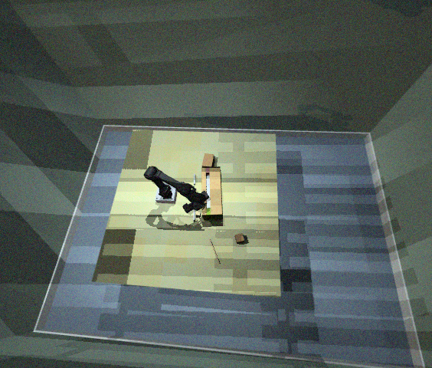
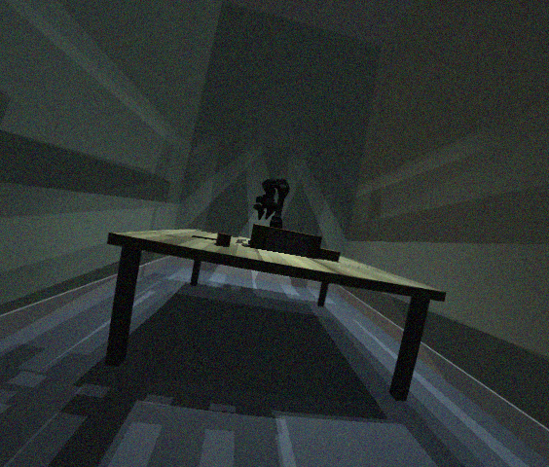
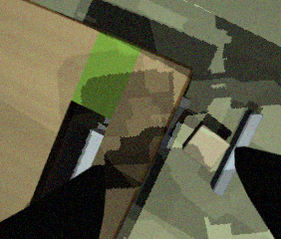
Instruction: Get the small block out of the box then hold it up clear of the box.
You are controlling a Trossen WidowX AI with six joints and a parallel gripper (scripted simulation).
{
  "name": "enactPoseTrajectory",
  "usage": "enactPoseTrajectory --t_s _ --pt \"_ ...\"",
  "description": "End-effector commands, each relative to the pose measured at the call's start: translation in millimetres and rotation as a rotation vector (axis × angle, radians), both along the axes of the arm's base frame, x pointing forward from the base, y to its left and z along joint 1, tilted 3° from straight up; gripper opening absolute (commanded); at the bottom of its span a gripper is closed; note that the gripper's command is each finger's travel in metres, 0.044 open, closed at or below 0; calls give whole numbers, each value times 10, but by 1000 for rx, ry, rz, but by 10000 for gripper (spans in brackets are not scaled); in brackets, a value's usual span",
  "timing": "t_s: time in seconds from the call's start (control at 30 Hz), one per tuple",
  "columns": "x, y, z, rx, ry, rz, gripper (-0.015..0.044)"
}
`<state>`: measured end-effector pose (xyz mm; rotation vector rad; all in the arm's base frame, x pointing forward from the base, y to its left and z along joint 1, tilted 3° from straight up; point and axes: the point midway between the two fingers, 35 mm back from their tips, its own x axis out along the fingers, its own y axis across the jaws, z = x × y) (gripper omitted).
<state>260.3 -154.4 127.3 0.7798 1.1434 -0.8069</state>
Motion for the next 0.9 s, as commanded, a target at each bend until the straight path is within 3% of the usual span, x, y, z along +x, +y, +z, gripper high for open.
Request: enactPoseTrajectory --t_s 0.0,0.7,0.87 --pt "-151 7 -98 303 -148 -875 285" --pt "-227 -48 -46 699 -266 -1983 285" --pt "-229 -49 -45 708 -266 -2009 285"
